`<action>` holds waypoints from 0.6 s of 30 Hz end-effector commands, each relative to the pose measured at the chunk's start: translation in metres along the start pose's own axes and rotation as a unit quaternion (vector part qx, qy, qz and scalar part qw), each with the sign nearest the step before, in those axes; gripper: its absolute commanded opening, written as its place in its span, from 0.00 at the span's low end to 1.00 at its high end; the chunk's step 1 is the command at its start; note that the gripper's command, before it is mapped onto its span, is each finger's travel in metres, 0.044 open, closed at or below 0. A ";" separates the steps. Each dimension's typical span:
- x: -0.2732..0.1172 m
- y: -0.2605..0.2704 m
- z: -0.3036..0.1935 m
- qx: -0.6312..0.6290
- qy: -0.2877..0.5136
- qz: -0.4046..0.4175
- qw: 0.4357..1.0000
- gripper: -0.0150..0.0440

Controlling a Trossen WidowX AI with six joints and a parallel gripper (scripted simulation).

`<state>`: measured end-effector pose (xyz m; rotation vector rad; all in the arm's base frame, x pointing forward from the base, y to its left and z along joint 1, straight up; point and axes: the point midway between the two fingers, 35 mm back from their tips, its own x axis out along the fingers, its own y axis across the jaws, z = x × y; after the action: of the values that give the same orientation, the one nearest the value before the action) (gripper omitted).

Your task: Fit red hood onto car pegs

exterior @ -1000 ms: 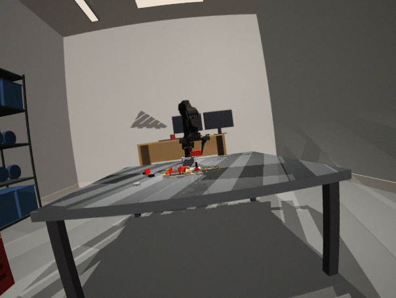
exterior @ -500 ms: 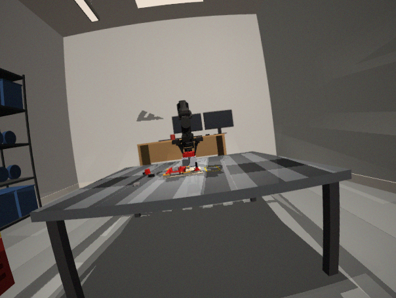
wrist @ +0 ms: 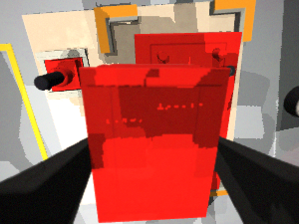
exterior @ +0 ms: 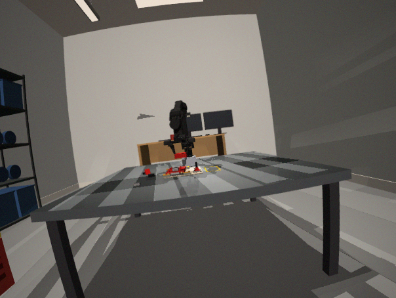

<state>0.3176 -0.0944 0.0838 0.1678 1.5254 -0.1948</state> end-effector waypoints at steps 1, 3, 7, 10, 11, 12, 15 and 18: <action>0.000 -0.012 0.004 -0.007 0.000 0.002 1.000 0.25; 0.000 -0.019 0.005 -0.009 0.000 0.002 1.000 0.25; 0.000 -0.033 0.007 -0.015 -0.001 0.002 1.000 0.25; 0.000 -0.042 0.009 -0.019 -0.002 0.002 1.000 0.25; 0.000 -0.044 0.009 -0.020 -0.002 0.002 1.000 0.25; 0.000 -0.045 0.009 -0.020 -0.002 0.002 1.000 0.25; 0.002 -0.043 0.008 -0.020 -0.002 0.002 1.000 0.25; 0.010 -0.042 0.008 -0.020 -0.002 0.002 1.000 0.25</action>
<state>0.3168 -0.1386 0.0826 0.1376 1.5178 -0.1714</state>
